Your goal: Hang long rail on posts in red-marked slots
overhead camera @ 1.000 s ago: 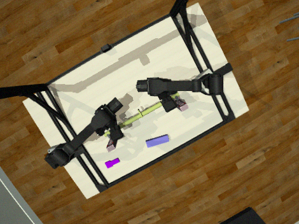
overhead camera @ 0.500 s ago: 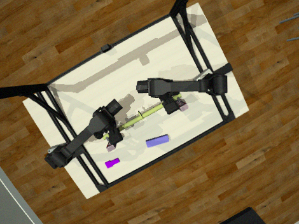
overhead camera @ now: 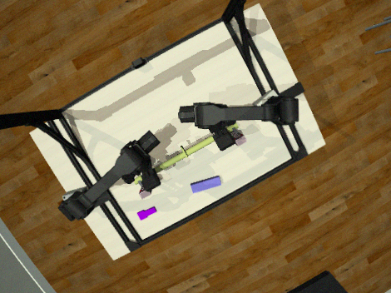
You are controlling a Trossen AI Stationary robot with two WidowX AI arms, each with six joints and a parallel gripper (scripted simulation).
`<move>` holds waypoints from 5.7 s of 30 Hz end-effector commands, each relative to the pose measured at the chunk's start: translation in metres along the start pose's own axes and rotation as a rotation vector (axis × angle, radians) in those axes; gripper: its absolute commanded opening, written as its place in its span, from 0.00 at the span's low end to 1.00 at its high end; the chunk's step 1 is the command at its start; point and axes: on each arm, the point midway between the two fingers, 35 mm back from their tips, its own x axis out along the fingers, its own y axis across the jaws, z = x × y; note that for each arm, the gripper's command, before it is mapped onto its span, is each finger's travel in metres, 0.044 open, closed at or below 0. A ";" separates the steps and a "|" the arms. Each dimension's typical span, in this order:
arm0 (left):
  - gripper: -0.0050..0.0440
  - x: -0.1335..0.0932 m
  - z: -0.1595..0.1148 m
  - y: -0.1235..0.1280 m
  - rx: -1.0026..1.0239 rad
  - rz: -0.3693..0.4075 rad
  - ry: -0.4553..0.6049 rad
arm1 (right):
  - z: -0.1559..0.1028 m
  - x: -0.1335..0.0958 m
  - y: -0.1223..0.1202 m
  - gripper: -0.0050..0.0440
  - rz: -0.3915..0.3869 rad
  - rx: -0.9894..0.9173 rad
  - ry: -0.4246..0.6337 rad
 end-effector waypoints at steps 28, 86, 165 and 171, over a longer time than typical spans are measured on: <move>0.10 -0.002 0.000 -0.003 0.000 -0.004 0.007 | 0.001 -0.007 0.004 0.10 0.001 -0.016 0.008; 0.10 0.007 0.000 -0.012 0.000 -0.004 0.007 | 0.001 0.003 0.012 0.10 0.001 -0.014 0.007; 1.00 0.022 0.000 -0.020 0.000 0.014 0.009 | 0.000 0.020 0.020 1.00 -0.013 0.000 0.002; 1.00 0.022 0.000 -0.020 0.000 0.014 0.009 | 0.000 0.020 0.020 1.00 -0.013 0.000 0.002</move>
